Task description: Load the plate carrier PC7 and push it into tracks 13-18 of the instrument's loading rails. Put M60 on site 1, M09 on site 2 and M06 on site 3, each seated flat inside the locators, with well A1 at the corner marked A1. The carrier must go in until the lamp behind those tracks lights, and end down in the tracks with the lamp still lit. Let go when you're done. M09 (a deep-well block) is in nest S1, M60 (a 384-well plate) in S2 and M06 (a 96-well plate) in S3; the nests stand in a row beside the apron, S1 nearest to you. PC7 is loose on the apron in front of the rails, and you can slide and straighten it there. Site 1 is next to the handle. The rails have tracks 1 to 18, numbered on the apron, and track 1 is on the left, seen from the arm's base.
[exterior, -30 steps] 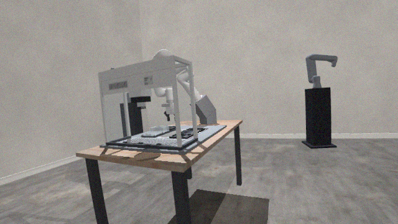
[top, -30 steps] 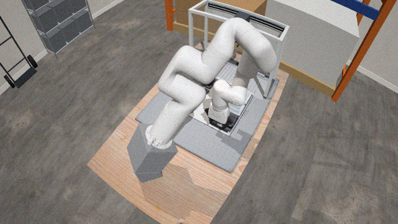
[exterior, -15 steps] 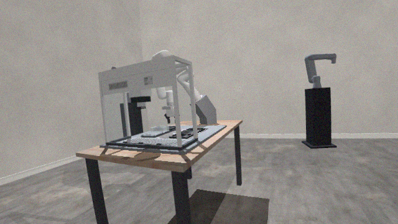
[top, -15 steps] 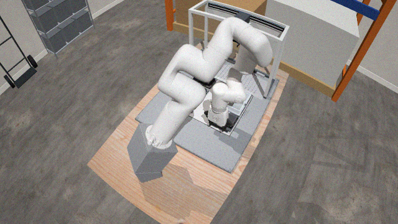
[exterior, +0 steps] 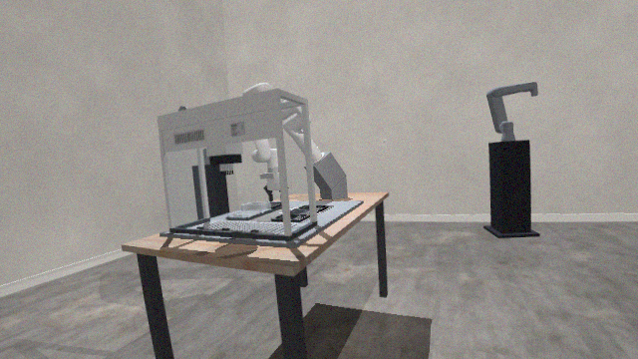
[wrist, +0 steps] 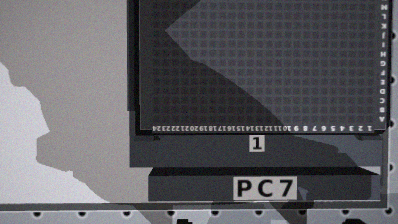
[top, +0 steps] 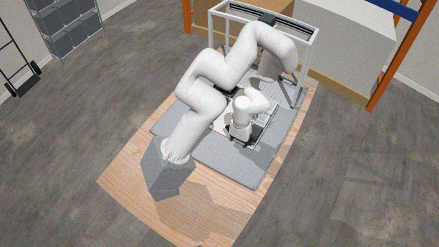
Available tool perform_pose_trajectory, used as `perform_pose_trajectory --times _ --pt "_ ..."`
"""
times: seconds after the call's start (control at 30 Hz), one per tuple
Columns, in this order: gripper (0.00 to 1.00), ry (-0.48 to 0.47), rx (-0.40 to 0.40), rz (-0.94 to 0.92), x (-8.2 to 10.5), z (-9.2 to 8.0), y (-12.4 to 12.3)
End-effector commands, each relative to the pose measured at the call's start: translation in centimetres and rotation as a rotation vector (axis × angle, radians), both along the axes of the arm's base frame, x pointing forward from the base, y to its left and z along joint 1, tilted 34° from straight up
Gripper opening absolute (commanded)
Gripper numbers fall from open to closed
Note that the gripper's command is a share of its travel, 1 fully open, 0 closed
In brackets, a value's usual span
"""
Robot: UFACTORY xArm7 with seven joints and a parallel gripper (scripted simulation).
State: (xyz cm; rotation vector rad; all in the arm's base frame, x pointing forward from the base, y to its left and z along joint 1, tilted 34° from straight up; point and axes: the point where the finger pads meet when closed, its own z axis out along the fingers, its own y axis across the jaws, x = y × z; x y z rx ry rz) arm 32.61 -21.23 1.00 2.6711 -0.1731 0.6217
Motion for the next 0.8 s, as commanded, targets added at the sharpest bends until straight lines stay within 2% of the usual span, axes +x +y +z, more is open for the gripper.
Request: perform_pose_trajectory --times 0.0,0.77 --pt "0.82 -0.014 0.014 0.011 0.04 -0.05 -0.08" --pt "0.82 -0.014 0.014 0.011 0.51 -0.99 -0.52"
